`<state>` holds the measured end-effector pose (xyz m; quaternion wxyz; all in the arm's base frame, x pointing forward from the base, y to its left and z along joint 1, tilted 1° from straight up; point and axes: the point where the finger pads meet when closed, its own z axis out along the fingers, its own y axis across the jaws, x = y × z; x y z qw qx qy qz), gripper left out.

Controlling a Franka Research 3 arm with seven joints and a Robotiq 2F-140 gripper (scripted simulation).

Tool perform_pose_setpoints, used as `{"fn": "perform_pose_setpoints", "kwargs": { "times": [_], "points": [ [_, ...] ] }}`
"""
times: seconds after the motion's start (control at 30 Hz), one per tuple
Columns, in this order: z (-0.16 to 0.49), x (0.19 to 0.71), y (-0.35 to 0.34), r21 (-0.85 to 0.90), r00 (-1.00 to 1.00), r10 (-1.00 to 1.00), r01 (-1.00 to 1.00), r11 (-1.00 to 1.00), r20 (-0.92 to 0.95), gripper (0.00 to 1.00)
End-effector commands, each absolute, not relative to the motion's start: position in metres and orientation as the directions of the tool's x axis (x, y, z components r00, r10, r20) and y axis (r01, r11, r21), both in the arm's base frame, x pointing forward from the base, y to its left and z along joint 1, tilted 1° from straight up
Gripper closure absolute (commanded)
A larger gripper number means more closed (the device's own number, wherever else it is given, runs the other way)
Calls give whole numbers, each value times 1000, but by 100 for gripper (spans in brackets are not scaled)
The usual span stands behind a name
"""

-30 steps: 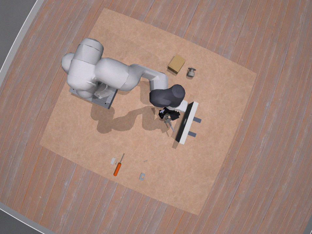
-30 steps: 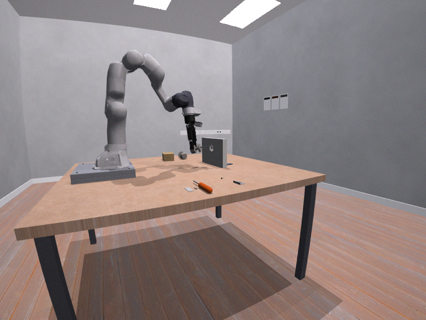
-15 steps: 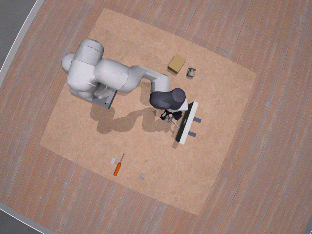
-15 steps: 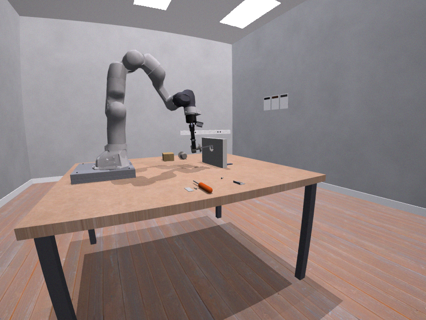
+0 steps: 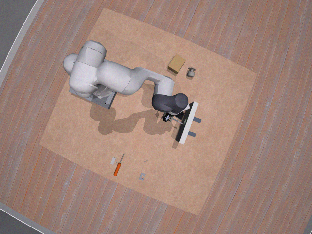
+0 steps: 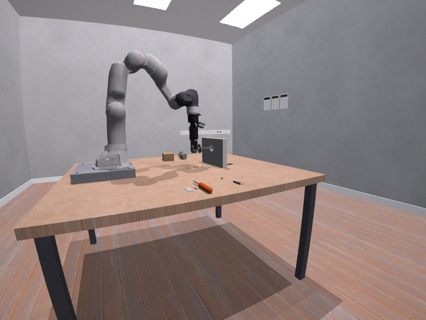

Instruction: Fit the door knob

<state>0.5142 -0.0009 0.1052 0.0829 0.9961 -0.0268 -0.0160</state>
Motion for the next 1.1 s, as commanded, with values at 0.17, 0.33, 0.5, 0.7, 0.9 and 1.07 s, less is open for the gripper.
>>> {"fn": "perform_pose_setpoints", "kwargs": {
  "times": [0.17, 0.33, 0.5, 0.7, 0.9, 1.07],
  "points": [
    [105, 511, 0, 67, 941, 309, 321, -945, -139, 58],
    [105, 511, 0, 30, 896, 412, 422, -906, -164, 58],
    [105, 511, 0, -3, 851, 493, 500, -866, -180, 58],
    [105, 511, 0, -13, 837, 516, 523, -852, -183, 58],
    [105, 511, 0, -13, 837, 516, 523, -852, -183, 58],
    [105, 511, 0, -9, 842, 508, 515, -857, -182, 58]
  ]
}}
